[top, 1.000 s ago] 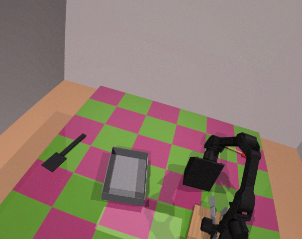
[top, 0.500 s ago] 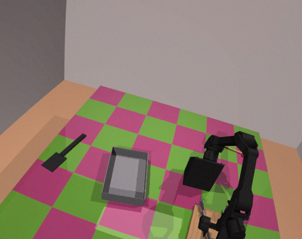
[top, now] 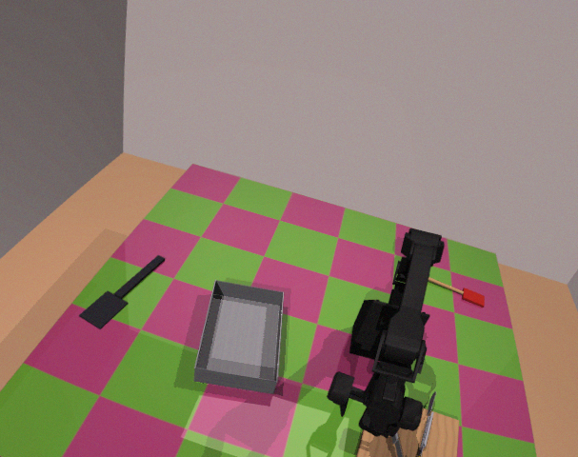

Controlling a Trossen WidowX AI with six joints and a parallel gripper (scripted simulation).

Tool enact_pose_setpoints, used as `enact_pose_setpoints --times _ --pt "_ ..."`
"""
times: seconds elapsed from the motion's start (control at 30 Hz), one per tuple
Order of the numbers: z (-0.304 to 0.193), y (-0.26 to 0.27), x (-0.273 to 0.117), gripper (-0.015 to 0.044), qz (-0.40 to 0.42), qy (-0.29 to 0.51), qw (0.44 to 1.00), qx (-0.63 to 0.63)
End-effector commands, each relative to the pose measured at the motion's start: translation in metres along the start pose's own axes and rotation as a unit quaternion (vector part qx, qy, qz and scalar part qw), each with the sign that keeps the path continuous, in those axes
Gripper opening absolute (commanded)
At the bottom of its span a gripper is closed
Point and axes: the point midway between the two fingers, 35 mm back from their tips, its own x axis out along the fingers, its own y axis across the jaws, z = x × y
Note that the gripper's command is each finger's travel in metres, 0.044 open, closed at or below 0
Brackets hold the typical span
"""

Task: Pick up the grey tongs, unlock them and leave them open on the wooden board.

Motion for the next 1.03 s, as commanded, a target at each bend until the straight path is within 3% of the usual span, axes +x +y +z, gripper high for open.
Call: enact_pose_setpoints --times 0.0,0.23,1.0 --pt "-0.002 -0.002 0.0 0.044 -0.006 0.009 1.0 -0.01" --pt "-0.004 0.001 -0.05 0.044 -0.001 0.003 1.0 -0.003" --pt "-0.004 0.001 -0.05 0.044 -0.001 0.003 1.0 -0.003"
